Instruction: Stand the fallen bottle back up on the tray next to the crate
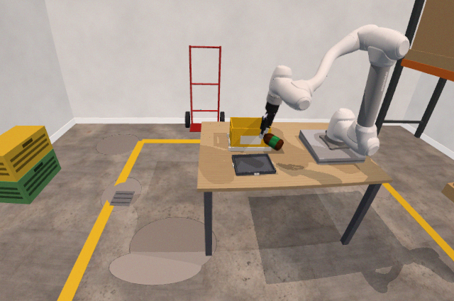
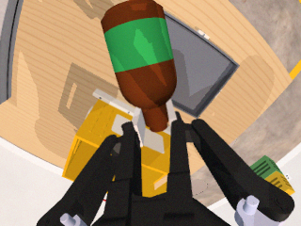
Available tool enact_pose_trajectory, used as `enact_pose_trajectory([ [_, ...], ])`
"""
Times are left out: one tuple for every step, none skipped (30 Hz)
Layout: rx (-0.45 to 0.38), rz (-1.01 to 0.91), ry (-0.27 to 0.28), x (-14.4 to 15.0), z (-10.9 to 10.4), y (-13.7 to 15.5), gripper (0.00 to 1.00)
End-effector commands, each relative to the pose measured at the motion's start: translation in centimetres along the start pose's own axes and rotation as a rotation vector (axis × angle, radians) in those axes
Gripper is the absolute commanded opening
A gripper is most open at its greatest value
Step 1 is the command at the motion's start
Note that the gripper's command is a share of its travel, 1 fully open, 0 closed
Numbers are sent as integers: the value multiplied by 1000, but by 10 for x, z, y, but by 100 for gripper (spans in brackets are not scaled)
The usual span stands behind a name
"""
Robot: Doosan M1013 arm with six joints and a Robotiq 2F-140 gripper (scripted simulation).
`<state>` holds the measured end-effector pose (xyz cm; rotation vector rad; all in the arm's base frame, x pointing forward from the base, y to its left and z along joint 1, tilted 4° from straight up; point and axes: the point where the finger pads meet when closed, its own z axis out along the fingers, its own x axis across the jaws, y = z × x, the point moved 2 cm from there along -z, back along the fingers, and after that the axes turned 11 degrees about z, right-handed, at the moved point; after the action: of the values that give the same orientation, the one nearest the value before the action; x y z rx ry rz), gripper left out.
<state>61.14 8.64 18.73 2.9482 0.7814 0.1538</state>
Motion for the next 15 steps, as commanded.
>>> enact_pose_trajectory([
  [-6, -4, 4, 1, 0, -2, 10],
  [-7, -4, 4, 1, 0, -2, 10],
  [-7, -4, 4, 1, 0, -2, 10],
  [-7, -4, 4, 1, 0, -2, 10],
  [-8, -4, 4, 1, 0, -2, 10],
  [-10, -4, 4, 1, 0, -2, 10],
  [-12, -4, 4, 1, 0, -2, 10],
  [-15, -4, 4, 0, 0, -2, 10],
  [-18, -3, 5, 0, 0, -2, 10],
  [-22, -3, 5, 0, 0, -3, 10],
  [-26, -3, 5, 0, 0, -3, 10],
  [-31, -3, 5, 0, 0, -3, 10],
  [-36, -3, 6, 0, 0, -3, 10],
  [-42, -3, 6, 0, 0, -3, 10],
  [-48, -2, 7, -1, 1, -3, 10],
])
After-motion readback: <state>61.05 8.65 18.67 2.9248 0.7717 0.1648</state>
